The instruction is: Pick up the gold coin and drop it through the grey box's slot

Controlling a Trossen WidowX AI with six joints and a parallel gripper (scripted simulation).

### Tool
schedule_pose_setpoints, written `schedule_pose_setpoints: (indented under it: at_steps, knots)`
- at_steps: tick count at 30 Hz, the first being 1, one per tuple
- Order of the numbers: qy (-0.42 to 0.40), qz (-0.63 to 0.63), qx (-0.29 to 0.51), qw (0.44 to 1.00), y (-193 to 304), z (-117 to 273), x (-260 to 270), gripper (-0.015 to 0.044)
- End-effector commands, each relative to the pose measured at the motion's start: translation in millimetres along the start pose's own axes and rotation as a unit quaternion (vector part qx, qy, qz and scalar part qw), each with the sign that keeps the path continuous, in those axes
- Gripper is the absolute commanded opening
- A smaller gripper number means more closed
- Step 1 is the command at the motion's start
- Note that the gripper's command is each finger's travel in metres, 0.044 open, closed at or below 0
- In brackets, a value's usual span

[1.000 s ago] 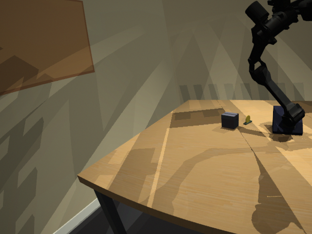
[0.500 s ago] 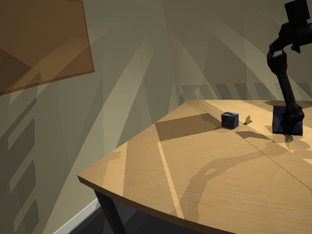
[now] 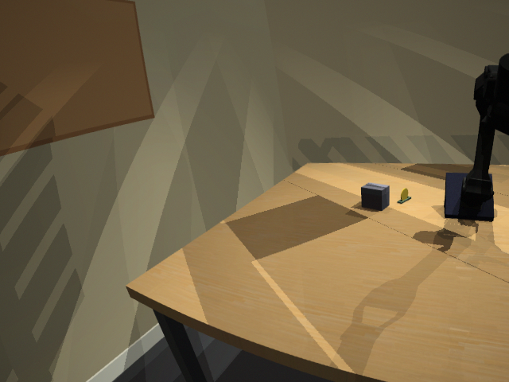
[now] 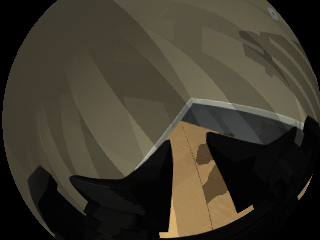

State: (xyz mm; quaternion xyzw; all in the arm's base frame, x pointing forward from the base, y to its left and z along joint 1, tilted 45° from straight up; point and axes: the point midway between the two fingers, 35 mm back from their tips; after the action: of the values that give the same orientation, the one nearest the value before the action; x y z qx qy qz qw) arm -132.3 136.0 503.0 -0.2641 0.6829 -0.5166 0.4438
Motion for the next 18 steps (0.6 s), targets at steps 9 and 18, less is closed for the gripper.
schedule_pose_setpoints:
  at_steps: [9, 18]
  knots:
    - [0.202, -0.01, 0.163, 0.966, 106.1, 37.0, -121.2, 0.0161]
    - [0.322, -0.057, 0.304, 0.895, 202.3, 137.3, -191.5, 0.0161]
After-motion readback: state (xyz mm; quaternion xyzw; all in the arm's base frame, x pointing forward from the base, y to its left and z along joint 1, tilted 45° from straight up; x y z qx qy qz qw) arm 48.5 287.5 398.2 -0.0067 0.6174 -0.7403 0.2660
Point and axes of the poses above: the point midway between the two fingers, 35 mm back from their tips, its own z axis back along the fingers, its own x axis across the jaws, y = z × x, and after that the axes turned 5 degrees about z, right-handed
